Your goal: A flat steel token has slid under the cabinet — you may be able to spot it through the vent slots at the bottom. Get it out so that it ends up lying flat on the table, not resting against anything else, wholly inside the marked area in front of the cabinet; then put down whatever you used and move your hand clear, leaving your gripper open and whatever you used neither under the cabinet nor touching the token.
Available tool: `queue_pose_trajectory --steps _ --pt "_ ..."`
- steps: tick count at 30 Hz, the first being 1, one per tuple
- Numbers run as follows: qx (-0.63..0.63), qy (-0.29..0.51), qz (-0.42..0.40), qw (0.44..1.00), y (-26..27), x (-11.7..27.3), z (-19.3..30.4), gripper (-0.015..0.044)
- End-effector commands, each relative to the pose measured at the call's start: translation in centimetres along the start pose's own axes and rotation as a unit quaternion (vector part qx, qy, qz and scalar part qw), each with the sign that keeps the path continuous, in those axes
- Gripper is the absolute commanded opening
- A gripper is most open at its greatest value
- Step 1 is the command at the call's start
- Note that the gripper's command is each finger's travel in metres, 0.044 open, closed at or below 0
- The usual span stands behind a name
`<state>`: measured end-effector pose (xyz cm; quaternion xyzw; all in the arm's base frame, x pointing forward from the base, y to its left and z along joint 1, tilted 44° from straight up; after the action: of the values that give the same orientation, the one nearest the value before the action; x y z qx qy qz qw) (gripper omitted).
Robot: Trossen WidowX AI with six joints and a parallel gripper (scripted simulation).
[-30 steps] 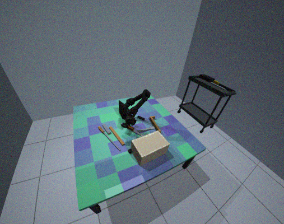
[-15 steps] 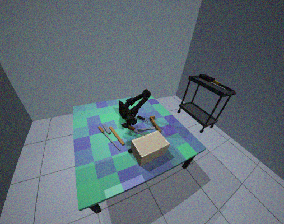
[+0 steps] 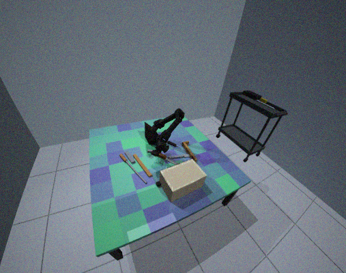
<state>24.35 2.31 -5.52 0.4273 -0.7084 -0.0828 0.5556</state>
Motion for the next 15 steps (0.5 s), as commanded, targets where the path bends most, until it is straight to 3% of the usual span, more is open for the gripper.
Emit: queue_pose_trajectory --steps 1,15 --pt "0.003 -0.002 0.001 1.000 0.3 0.1 -0.6 0.0000" --pt "0.004 -0.002 0.001 1.000 1.5 0.1 -2.0 0.0000"
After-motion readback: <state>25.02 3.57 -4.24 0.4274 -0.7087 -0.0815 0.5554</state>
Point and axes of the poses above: the point midway between the two fingers, 35 mm back from their tips, its own x axis back along the fingers, its own y axis across the jaws, z = x × y, the point moved 4 cm from there along x, back along the fingers, and after that the axes turned 5 degrees about -x, right-handed, at the moved point
